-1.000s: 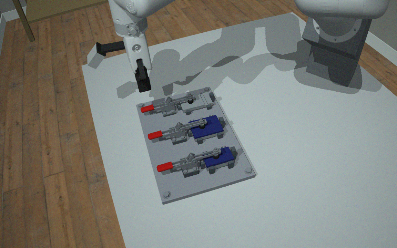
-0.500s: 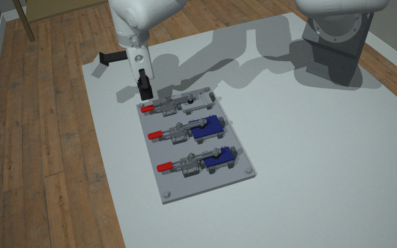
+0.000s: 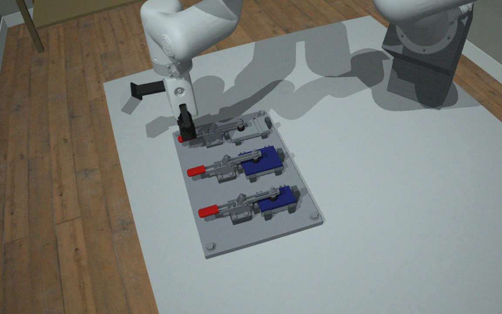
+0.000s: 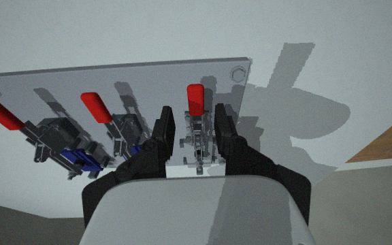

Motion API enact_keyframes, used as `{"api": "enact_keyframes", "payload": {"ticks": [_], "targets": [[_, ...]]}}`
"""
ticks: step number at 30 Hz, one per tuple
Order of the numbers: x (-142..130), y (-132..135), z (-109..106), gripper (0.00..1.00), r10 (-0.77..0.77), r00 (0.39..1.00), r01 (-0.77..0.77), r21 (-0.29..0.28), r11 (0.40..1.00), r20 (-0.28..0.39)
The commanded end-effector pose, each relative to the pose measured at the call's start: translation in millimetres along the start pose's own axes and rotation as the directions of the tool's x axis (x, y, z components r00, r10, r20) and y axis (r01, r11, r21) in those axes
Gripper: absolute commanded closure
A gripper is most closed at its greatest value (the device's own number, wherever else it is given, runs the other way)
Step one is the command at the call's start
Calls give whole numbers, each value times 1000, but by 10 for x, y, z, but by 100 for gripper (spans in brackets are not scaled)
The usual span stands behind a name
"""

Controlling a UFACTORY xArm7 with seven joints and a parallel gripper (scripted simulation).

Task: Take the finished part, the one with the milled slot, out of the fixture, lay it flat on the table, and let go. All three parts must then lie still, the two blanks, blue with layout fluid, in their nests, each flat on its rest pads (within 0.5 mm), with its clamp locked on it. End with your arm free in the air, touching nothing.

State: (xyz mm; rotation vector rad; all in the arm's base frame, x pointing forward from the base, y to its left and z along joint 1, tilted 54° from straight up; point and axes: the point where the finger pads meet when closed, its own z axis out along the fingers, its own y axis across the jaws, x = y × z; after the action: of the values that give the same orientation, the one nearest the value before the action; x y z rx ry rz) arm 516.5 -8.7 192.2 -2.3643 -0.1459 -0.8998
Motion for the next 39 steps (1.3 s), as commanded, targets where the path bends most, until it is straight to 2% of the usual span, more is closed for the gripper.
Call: {"api": "enact_keyframes", "payload": {"ticks": [1, 21, 33, 39], "targets": [[27, 28, 86, 53, 1, 1000, -1, 1, 1000, -6], [28, 29, 104, 53, 1, 1000, -1, 1, 1000, -6], [37, 37, 323, 53, 1, 1000, -1, 1, 1000, -6], [39, 39, 362, 53, 1, 1000, -1, 1, 1000, -6]]}}
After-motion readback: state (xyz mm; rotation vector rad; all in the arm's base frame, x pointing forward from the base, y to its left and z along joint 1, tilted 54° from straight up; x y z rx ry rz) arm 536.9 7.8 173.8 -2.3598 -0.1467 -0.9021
